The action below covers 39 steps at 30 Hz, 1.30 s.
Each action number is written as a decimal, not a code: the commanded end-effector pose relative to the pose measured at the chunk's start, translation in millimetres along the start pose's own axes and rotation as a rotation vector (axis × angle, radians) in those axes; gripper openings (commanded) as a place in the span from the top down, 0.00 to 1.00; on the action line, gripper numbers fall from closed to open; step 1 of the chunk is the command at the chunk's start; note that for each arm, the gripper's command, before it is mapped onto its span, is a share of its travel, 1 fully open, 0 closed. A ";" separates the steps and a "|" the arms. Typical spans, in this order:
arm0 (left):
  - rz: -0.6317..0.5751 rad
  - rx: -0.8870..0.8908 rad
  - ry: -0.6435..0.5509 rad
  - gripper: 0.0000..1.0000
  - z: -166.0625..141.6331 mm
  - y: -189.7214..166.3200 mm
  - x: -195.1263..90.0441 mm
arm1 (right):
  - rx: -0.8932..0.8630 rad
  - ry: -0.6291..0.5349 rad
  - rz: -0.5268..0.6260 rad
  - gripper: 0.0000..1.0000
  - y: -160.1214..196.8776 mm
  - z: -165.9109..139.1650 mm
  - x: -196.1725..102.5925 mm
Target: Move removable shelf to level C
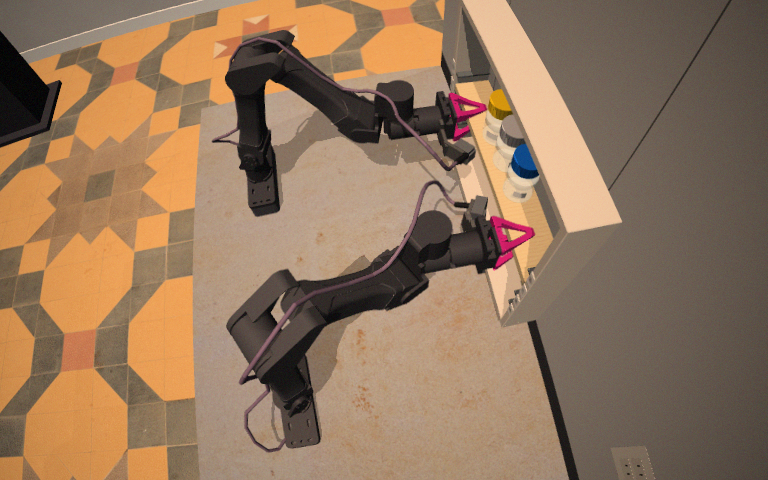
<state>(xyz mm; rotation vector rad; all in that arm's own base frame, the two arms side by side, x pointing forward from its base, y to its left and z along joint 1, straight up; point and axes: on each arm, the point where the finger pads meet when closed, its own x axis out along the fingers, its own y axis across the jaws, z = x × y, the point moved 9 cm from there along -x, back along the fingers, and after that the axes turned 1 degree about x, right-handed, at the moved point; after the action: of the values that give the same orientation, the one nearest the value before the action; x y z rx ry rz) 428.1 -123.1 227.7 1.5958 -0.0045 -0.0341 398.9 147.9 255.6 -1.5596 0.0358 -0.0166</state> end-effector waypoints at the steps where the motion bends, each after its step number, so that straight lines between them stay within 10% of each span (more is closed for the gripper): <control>1: 0.019 -0.007 0.001 0.58 -2.7 3.7 1.2 | 0.007 0.003 -0.012 0.58 -1.5 -2.7 3.1; 29: 0.019 -0.007 0.001 0.00 -2.7 3.7 1.2 | 0.007 0.003 -0.012 0.00 -1.5 -2.7 3.1; 39: 0.019 -0.007 0.001 0.00 -2.7 3.5 -8.9 | 0.007 0.003 -0.012 0.00 -1.4 -2.7 -7.0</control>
<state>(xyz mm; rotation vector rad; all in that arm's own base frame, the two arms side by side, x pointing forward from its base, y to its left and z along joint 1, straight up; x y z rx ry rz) 425.3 -122.2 222.3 1.6000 0.0031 -0.0419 398.0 147.4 254.0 -1.5597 0.0353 -0.0174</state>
